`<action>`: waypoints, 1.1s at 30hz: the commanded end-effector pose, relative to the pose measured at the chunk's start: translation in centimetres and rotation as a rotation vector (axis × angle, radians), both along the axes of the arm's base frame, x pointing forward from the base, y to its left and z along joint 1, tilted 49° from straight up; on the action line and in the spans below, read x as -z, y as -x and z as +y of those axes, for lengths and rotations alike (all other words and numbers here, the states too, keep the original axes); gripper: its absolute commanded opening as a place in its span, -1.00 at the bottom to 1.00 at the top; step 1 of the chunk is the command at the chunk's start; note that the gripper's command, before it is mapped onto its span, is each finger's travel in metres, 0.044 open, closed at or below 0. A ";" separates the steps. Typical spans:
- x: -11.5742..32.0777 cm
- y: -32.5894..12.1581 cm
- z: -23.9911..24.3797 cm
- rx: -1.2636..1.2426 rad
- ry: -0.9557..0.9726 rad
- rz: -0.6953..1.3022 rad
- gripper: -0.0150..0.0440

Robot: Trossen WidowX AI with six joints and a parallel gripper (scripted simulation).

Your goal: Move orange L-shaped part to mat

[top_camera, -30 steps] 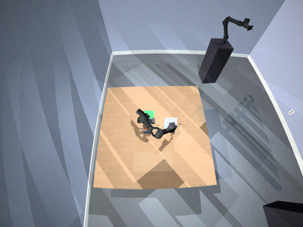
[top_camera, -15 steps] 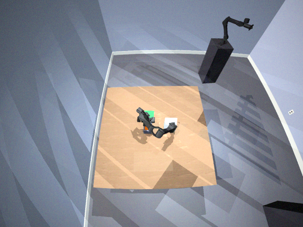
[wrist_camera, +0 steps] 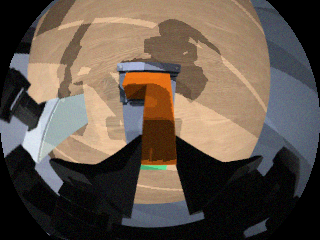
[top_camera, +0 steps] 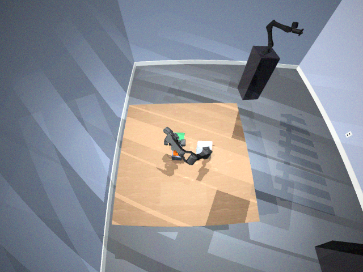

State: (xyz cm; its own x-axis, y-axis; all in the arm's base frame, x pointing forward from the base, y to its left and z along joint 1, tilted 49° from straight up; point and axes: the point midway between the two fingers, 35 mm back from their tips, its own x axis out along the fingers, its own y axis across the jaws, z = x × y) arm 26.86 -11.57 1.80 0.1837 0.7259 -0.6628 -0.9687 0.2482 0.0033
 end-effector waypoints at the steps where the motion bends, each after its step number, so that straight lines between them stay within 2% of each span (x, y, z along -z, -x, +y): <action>1: -0.4 0.1 -0.5 -0.002 0.007 -0.005 -0.49; 18: -1.1 0.4 -1.7 -0.002 0.007 -0.004 -0.49; 33: 4.1 2.0 -5.8 -0.002 0.012 -0.005 -0.49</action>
